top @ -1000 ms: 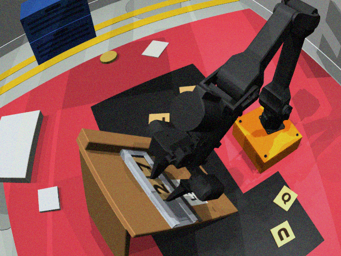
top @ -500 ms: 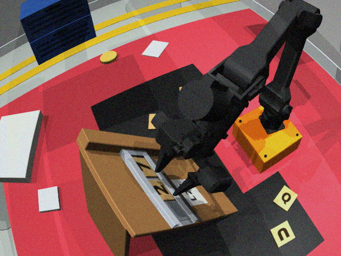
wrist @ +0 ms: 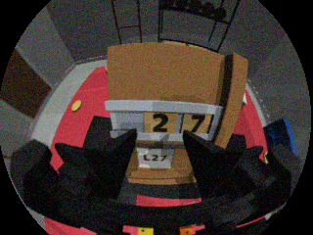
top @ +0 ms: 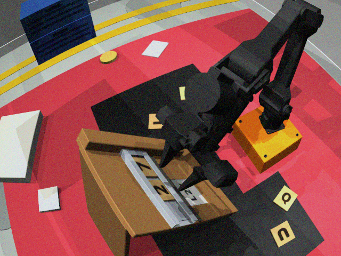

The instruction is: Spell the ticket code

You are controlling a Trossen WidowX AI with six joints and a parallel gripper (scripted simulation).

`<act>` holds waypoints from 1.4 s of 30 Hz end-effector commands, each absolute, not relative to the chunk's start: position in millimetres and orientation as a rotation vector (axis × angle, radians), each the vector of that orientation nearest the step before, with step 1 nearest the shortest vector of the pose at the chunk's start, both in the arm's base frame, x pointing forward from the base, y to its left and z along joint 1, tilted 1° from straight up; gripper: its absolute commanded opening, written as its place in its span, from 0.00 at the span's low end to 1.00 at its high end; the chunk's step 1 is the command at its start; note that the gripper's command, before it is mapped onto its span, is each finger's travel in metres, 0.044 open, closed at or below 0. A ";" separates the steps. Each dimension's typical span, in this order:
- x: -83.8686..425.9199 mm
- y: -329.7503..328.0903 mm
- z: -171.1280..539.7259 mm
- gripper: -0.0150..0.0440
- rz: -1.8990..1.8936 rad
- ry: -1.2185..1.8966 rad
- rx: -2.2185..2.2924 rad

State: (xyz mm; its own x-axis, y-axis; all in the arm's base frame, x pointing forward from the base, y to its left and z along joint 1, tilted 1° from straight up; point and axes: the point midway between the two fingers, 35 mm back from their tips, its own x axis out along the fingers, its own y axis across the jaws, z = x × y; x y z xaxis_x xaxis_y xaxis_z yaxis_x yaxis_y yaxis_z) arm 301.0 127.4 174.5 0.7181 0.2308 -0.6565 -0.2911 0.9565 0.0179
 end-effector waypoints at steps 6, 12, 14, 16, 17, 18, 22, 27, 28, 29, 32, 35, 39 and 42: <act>295.9 124.2 179.8 0.75 0.283 0.715 -0.084; 296.5 125.4 178.9 0.53 0.289 0.714 -0.089; 296.5 125.4 178.9 0.44 0.289 0.714 -0.089; 296.5 125.4 178.9 0.35 0.289 0.714 -0.089; 296.5 125.4 178.9 0.31 0.289 0.714 -0.089; 296.5 125.4 178.9 0.26 0.289 0.714 -0.089; 296.5 125.4 178.9 0.25 0.289 0.714 -0.089; 298.1 127.3 179.4 0.25 0.290 0.741 -0.093; 299.9 129.7 180.1 0.25 0.291 0.774 -0.097; 301.9 132.5 180.8 0.25 0.292 0.814 -0.103; 307.0 140.6 182.3 0.25 0.292 0.935 -0.119; 310.7 148.1 183.3 0.25 0.289 1.055 -0.136; 313.2 157.0 183.9 0.25 0.277 1.217 -0.158; 313.5 162.9 183.9 0.25 0.264 1.337 -0.175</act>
